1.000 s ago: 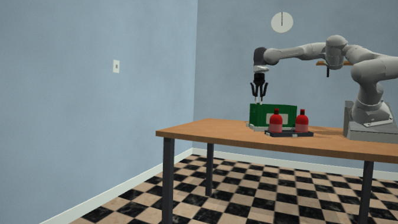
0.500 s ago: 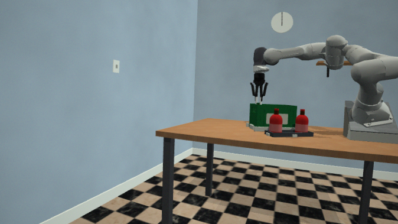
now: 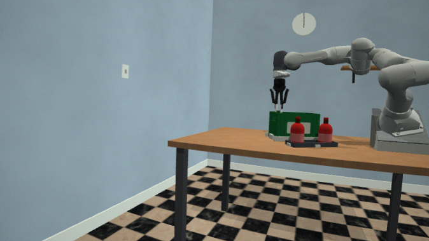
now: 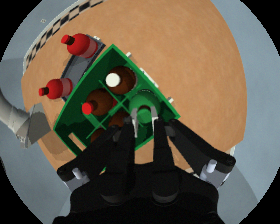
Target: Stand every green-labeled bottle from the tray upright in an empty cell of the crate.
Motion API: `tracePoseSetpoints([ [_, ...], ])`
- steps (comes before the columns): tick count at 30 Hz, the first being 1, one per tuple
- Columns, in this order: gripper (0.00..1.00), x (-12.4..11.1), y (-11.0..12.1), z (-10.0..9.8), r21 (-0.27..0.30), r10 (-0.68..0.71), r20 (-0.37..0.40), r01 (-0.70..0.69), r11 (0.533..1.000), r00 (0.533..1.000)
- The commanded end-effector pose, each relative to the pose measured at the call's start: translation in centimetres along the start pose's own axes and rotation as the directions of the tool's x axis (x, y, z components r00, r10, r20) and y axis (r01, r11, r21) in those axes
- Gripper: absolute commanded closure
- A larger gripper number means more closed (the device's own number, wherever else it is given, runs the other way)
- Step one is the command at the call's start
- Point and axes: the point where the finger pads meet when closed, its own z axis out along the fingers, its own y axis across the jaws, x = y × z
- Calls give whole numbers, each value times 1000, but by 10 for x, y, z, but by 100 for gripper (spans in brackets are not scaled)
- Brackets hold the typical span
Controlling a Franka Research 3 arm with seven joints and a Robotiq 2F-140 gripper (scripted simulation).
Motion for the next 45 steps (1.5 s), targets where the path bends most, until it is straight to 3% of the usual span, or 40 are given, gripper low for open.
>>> tracePoseSetpoints([
  [1, 100, 0, 2, -4, -10, 8, -6, -8, 1000, 1000],
  [45, 100, 1, 2, 5, -10, 8, -6, -8, 1000, 1000],
])
